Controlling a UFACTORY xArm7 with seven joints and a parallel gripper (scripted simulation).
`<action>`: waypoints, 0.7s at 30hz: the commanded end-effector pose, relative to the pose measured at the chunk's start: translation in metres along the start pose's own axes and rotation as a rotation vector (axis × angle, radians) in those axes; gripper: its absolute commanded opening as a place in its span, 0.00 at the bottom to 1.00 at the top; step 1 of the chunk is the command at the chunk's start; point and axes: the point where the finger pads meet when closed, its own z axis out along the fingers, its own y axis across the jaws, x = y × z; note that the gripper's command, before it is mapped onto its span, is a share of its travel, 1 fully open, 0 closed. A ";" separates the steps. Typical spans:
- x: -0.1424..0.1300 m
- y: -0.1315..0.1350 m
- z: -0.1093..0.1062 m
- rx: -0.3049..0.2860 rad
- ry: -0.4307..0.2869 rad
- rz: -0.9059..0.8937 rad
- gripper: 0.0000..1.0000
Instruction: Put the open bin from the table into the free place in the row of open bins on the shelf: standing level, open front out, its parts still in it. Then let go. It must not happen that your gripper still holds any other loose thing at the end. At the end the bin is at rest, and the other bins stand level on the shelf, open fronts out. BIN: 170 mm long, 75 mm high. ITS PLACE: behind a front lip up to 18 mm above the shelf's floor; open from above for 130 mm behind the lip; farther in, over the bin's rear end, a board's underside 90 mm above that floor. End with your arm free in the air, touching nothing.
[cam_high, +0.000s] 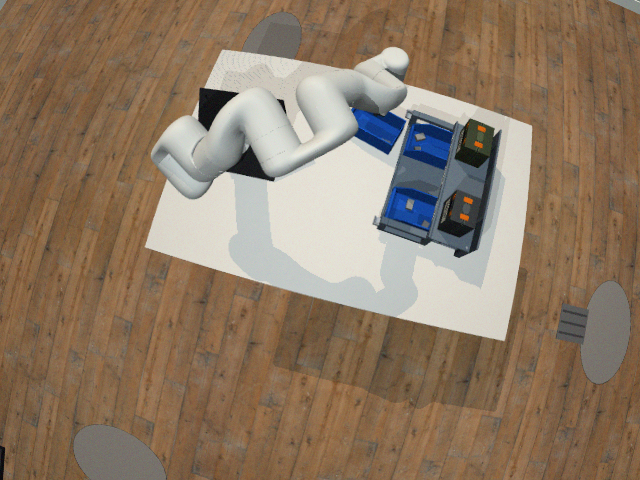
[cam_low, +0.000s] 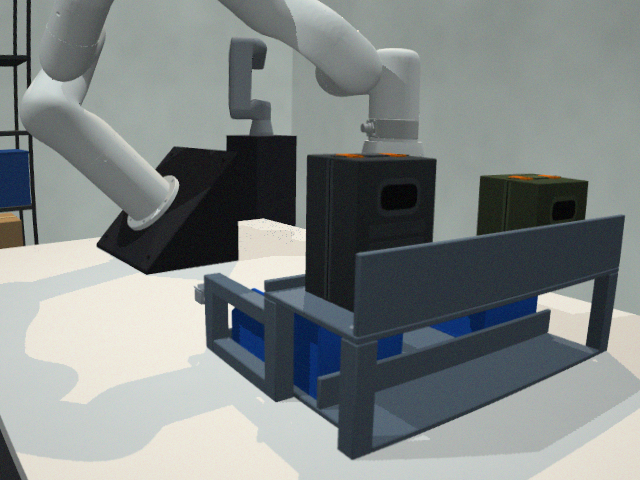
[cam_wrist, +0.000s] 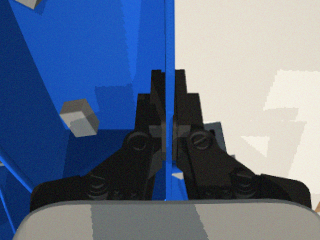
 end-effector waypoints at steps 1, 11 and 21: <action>-0.001 0.002 -0.010 -0.007 -0.003 0.000 0.00; -0.001 0.002 -0.012 -0.007 -0.003 0.000 0.00; -0.001 0.002 -0.026 -0.007 -0.003 0.000 0.00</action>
